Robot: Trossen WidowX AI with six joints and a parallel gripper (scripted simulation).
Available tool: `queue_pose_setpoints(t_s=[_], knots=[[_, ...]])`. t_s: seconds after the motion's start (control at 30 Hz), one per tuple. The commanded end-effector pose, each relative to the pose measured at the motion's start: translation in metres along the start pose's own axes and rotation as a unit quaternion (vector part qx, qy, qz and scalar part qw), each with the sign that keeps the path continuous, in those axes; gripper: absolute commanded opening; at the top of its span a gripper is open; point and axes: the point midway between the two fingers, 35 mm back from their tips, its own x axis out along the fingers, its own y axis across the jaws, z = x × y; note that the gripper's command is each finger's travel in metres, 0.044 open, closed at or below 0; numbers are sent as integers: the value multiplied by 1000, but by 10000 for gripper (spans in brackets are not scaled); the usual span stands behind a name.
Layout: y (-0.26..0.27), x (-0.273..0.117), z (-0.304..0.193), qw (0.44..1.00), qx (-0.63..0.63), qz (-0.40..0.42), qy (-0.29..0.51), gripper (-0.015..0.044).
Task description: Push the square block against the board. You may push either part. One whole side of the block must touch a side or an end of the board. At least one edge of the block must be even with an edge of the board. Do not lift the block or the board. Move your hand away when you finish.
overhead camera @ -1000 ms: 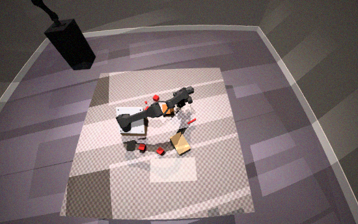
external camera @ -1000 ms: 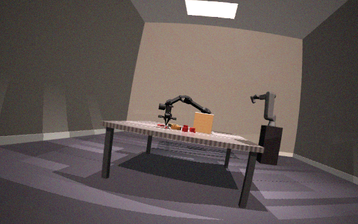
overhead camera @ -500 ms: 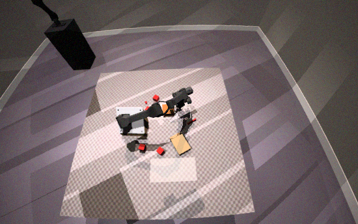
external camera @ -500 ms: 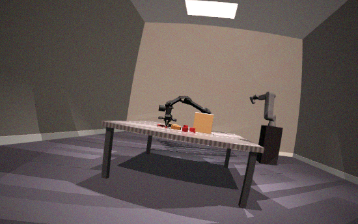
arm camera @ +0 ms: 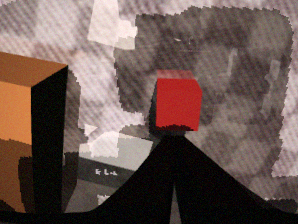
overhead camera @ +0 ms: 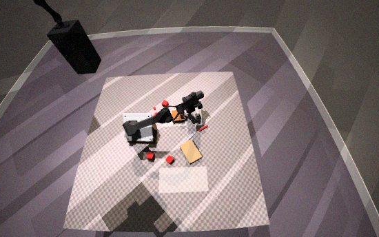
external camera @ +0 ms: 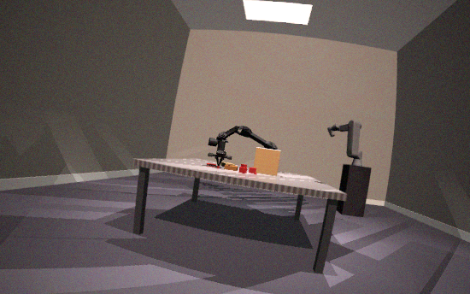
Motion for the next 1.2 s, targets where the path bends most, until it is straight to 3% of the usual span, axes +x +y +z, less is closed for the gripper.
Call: queue_pose_setpoints(t_s=[0.0,1.17], knots=[[-2,-2,3,1000,2,-2,-2,0],[-2,-2,27,1000,2,-6,-5,0]])
